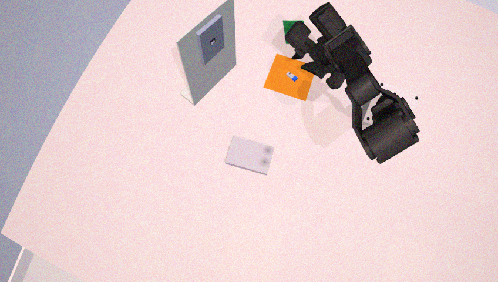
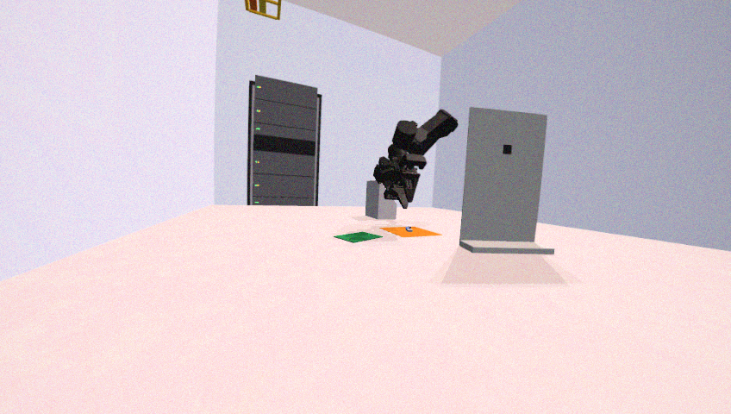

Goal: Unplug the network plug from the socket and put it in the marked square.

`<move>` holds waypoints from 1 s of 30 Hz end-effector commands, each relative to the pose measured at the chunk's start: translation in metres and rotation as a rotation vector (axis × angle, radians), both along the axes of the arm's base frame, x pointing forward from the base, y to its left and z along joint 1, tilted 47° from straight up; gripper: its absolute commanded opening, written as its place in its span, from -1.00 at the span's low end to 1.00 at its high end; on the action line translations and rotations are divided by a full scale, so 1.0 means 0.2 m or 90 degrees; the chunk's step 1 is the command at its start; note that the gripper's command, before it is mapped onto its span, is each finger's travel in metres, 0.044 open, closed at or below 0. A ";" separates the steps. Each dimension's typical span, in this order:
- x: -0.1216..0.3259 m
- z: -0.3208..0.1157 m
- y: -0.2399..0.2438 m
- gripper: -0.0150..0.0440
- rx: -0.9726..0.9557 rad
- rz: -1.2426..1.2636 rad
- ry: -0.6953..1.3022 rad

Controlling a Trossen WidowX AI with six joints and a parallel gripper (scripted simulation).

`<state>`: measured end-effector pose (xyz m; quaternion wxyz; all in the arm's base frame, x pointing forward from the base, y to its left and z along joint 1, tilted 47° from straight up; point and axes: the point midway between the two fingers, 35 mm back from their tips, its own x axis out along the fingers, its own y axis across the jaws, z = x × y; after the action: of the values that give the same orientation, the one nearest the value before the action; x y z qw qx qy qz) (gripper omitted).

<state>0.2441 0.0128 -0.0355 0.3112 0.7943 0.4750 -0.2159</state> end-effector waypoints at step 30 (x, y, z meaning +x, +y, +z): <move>0.01 0.14 -0.14 0.04 0.001 0.000 -0.007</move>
<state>0.2453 -0.0106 -0.0117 0.3106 0.7947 0.4751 -0.2152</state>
